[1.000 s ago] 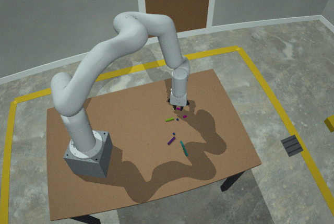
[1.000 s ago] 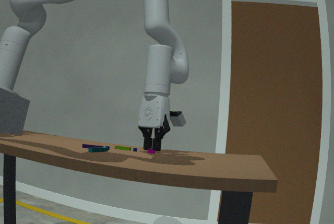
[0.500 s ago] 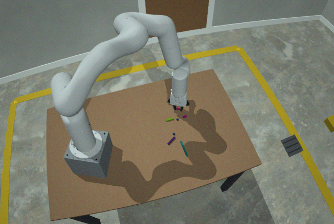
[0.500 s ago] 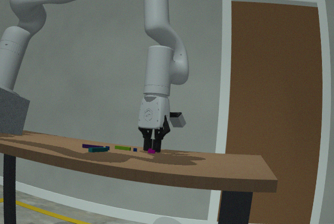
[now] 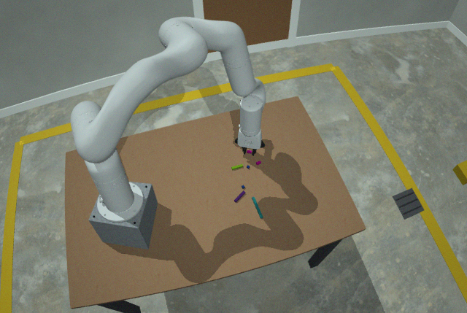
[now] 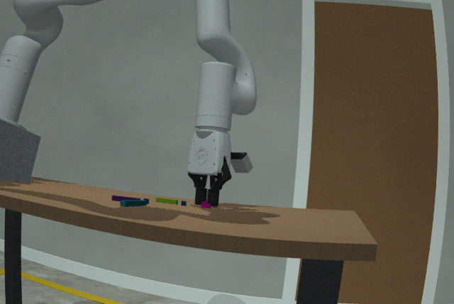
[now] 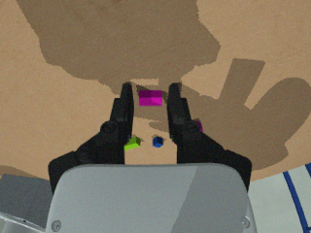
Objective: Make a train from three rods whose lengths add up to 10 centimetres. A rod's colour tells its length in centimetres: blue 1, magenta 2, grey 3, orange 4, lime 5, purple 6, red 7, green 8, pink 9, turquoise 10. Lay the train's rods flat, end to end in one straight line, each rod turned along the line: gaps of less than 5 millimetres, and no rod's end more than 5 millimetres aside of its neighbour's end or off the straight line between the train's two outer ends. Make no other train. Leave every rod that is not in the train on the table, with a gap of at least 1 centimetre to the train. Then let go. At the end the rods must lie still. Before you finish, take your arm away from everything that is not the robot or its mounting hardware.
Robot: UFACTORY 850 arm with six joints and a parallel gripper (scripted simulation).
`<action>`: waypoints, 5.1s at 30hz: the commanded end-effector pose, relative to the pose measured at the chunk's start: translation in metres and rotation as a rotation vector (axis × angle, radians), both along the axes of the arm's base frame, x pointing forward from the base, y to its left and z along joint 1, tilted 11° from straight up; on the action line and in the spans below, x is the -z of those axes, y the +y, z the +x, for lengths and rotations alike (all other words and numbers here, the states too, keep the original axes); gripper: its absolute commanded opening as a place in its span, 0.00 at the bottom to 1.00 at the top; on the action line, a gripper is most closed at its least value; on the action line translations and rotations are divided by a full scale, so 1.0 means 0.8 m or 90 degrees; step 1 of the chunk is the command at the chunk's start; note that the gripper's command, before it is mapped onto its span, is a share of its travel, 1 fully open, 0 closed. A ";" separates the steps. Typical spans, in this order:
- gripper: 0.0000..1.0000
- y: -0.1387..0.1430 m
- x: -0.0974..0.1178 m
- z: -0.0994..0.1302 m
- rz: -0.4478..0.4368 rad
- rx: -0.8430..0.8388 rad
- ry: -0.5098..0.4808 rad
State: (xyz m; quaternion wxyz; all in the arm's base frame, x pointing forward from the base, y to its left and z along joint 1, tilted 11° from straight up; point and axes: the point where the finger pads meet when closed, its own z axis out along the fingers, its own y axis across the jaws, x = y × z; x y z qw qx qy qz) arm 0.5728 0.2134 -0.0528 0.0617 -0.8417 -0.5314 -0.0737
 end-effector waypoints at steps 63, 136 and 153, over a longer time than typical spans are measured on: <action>0.15 -0.014 -0.076 -0.003 0.000 0.000 -0.001; 0.15 -0.267 -0.019 -0.003 0.025 0.413 0.076; 0.15 -0.258 0.031 0.000 0.025 0.413 0.076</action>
